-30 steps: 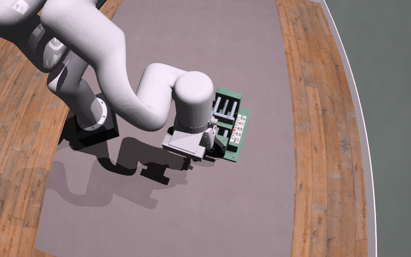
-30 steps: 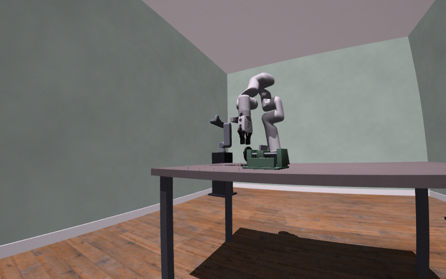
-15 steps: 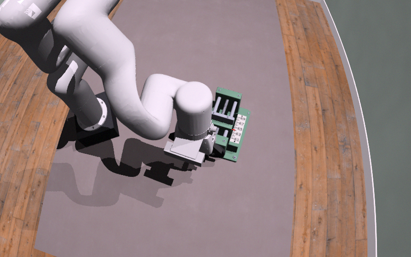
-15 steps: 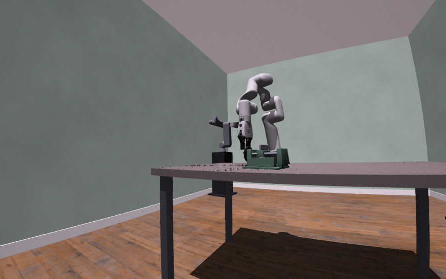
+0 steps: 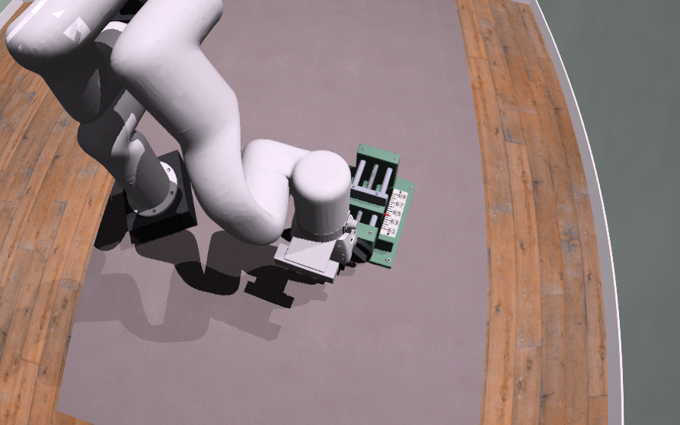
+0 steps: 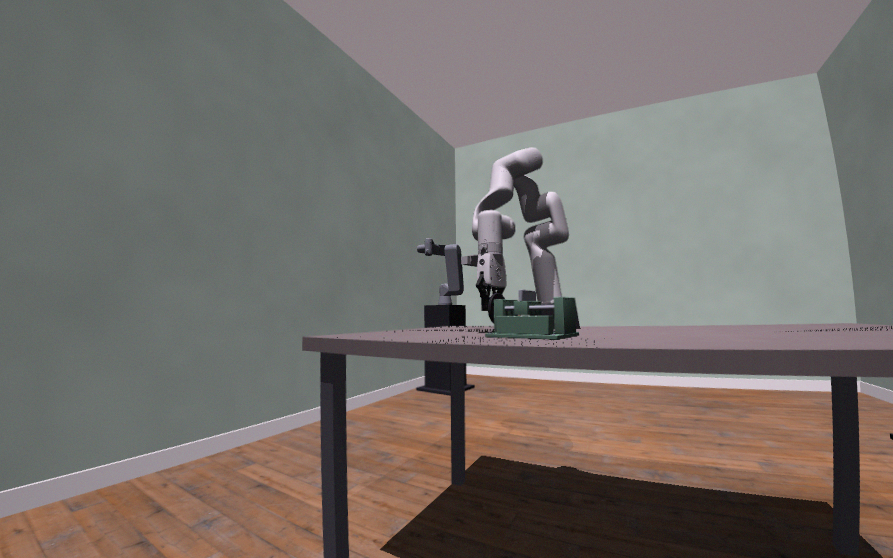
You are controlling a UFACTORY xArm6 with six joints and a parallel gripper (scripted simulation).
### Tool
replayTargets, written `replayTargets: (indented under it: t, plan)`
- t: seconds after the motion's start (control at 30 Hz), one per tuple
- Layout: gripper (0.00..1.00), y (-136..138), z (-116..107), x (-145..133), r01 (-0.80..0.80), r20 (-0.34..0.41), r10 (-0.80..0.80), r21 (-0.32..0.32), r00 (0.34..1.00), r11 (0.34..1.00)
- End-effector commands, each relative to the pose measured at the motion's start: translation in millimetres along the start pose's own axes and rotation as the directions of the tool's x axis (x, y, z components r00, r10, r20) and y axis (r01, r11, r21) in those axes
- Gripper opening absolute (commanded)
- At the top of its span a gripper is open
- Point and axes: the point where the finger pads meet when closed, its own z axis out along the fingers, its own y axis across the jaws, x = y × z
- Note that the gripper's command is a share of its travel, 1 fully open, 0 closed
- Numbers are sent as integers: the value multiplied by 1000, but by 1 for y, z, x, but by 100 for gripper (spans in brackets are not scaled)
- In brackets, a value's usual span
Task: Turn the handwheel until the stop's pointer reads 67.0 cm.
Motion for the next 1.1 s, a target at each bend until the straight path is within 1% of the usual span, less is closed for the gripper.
replayTargets:
  t: [0.0,0.43,0.47,1.07]
  plan:
    - [57,-1,1,0,0,0,0,2,1000,1000]
    - [57,-1,1,0,0,0,0,2,1000,1000]
    - [6,-1,1,0,0,0,0,2,1000,1000]
    - [6,-1,1,0,0,0,0,2,1000,1000]
